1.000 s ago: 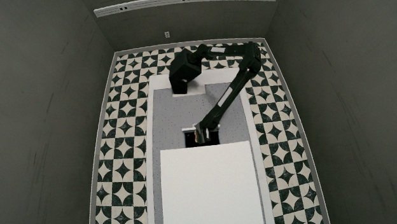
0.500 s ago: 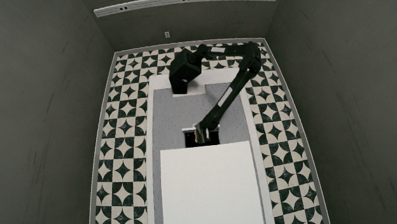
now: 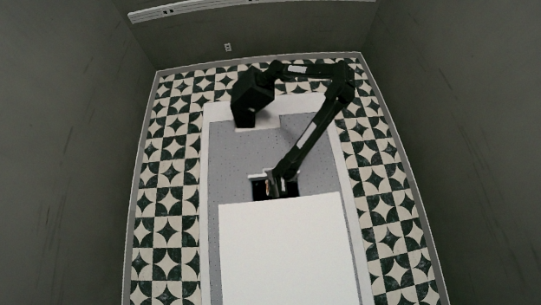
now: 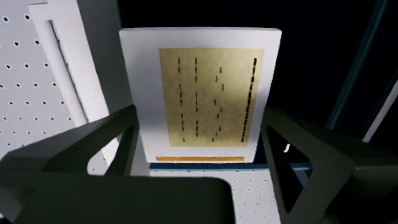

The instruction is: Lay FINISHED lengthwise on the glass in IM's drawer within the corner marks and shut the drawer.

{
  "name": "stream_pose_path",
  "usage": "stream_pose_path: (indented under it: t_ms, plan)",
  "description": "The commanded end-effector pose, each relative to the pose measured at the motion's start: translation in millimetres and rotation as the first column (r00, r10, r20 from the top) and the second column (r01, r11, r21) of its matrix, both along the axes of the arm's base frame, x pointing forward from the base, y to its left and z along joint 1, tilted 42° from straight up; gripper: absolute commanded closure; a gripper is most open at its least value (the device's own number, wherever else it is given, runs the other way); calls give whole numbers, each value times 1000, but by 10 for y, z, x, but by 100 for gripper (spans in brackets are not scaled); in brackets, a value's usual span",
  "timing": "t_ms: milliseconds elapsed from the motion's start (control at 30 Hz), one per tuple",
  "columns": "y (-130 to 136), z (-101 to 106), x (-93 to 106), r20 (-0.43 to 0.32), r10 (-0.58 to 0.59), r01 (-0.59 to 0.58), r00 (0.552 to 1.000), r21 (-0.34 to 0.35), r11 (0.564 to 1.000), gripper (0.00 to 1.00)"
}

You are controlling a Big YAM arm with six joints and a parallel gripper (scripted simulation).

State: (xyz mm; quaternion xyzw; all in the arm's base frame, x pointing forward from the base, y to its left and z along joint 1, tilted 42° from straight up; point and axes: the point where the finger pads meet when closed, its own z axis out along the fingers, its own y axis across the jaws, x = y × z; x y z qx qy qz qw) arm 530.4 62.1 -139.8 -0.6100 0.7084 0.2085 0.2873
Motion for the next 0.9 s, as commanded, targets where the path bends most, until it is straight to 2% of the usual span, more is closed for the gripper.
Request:
stream_pose_path:
  t_ms: [0, 867]
  plan:
    - [109, -43, 142, 15, 7, -7, 1000, -3, 1000, 22]
    - [257, -233, 332, 14, 7, -7, 1000, -2, 1000, 22]
